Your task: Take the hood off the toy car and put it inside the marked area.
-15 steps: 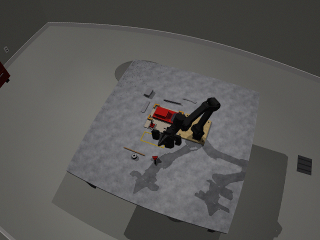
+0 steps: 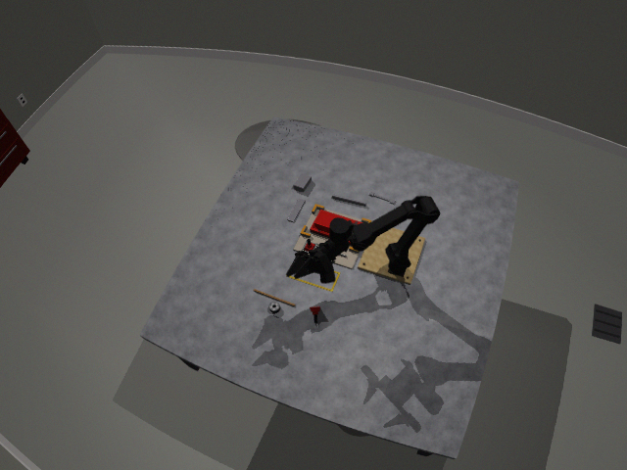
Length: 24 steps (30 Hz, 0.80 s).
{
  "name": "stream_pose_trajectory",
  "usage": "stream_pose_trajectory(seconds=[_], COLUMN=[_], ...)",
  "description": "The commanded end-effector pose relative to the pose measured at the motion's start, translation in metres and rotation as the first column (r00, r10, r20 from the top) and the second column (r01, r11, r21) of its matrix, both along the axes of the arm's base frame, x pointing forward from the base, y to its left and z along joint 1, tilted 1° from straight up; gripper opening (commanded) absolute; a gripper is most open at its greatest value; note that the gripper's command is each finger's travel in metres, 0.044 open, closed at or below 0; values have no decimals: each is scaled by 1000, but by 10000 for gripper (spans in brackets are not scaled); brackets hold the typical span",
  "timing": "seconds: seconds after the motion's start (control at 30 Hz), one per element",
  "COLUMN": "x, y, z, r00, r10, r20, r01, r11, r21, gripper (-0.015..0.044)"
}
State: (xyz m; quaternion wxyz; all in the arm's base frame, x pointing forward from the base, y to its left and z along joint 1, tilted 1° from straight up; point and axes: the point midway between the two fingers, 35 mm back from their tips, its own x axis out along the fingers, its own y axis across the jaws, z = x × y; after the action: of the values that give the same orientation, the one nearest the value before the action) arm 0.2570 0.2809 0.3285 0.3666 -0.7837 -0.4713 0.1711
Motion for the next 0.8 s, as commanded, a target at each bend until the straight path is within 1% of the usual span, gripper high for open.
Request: stream_pose_trajectory(seconds=[0.0, 0.03, 0.1, 0.17, 0.3, 0.4, 0.5, 0.57, 0.67, 0.77], x=[48, 60, 82, 101, 131, 145, 151, 151, 144, 130], y=[-24, -33, -52, -73, -122, -162, -195, -223, -266, -307], z=[-22, -30, -45, -61, -93, -115, -132, -146, -164, -179], r00=[951, 918, 830, 714, 415, 164, -43, -219, -440, -587], r10=[-144, -183, -258, -320, -388, -376, -324, -247, -83, 121], r20=[-275, -351, -494, -622, -823, -912, -945, -944, -894, -801], r01=[149, 194, 289, 385, 577, 703, 783, 832, 855, 810], r11=[989, 981, 957, 922, 812, 693, 576, 458, 266, 71], r21=[-1, -4, -15, -33, -92, -159, -233, -313, -445, -583], gripper=[420, 440, 440, 440, 440, 440, 440, 440, 440, 440])
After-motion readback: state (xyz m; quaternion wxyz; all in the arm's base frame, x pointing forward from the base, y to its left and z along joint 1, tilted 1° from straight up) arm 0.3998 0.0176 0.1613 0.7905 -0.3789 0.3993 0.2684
